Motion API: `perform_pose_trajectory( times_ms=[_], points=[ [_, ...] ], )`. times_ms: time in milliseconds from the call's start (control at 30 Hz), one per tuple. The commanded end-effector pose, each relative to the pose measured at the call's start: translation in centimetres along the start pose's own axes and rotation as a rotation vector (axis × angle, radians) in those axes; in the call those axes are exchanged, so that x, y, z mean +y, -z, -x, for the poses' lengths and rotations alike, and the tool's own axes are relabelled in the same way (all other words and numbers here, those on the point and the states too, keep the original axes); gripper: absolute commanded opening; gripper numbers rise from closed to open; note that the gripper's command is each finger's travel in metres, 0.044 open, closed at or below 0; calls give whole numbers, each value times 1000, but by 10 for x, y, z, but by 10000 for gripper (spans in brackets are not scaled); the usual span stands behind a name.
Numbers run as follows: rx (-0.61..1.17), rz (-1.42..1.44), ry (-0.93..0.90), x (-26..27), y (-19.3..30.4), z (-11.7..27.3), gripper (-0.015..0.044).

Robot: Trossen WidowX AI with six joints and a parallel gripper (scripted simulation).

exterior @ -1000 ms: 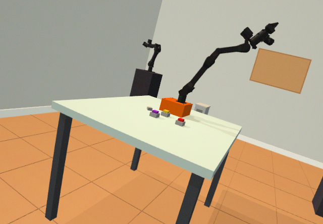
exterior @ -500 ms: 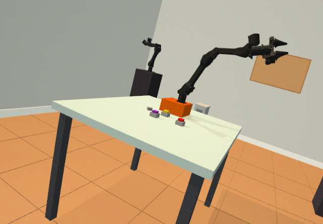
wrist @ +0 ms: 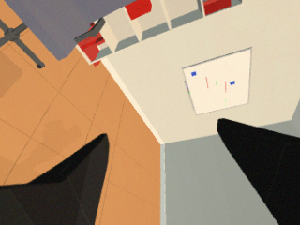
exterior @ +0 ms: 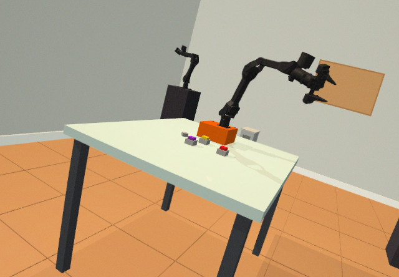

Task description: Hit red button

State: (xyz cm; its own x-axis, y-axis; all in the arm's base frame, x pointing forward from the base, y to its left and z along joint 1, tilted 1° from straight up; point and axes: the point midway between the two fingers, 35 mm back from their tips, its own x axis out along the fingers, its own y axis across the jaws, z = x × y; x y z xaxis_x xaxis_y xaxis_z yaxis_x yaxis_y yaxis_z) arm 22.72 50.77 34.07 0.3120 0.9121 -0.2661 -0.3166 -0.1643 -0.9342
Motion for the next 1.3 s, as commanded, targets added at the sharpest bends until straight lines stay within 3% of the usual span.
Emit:
perform_pose_trajectory(
  times_ms=[0,433,867,1200,1267],
  points=[
    [163,-305,-139,45,62,8,400],
    [800,-1236,-309,179,203,98,400],
    [1638,-2040,-105,295,245,243,400],
    [1648,-2047,-101,296,245,244,400],
    [1648,-2047,-101,309,249,240,348]
  ],
)
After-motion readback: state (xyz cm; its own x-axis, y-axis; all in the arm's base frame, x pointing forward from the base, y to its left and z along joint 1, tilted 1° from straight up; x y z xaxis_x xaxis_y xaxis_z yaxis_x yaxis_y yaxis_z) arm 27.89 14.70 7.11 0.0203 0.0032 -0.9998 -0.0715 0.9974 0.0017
